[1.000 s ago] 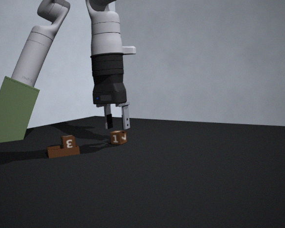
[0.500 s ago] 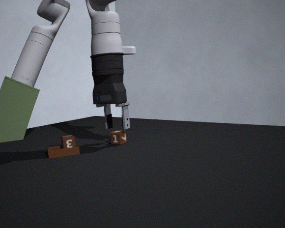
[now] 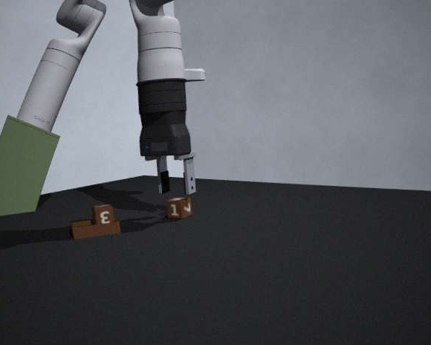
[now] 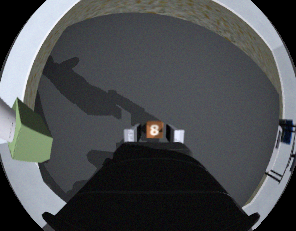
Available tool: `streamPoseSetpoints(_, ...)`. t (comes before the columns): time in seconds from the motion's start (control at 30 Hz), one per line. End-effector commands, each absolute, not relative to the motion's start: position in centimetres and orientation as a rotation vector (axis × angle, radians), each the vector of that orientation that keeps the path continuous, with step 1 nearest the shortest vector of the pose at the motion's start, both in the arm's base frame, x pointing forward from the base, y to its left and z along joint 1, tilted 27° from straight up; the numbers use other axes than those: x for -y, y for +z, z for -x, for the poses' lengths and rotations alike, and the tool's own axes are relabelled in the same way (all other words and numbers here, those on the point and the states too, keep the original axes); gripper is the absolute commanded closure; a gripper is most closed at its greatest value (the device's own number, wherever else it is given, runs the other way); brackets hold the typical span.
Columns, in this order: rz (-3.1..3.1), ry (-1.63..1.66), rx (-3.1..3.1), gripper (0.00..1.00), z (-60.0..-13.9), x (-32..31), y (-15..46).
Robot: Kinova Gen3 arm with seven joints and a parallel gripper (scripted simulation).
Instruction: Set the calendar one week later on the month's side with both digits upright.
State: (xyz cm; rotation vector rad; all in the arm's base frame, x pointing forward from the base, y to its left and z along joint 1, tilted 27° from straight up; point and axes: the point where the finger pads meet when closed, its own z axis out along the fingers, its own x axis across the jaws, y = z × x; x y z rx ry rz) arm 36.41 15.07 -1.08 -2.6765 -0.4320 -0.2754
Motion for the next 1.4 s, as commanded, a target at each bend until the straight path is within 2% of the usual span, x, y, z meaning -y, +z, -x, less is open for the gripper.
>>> streamPoseSetpoints(0.0, 2.678, -0.283, 0.432, 0.13, -36.5, -14.8, -0.6)
streamPoseSetpoints(0.6, 2.678, -0.283, 0.432, 0.13, -36.1, -13.5, 2.3)
streamPoseSetpoints(1.37, 2.767, -0.302, 0.430, 0.13, -36.2, -13.7, 2.2)
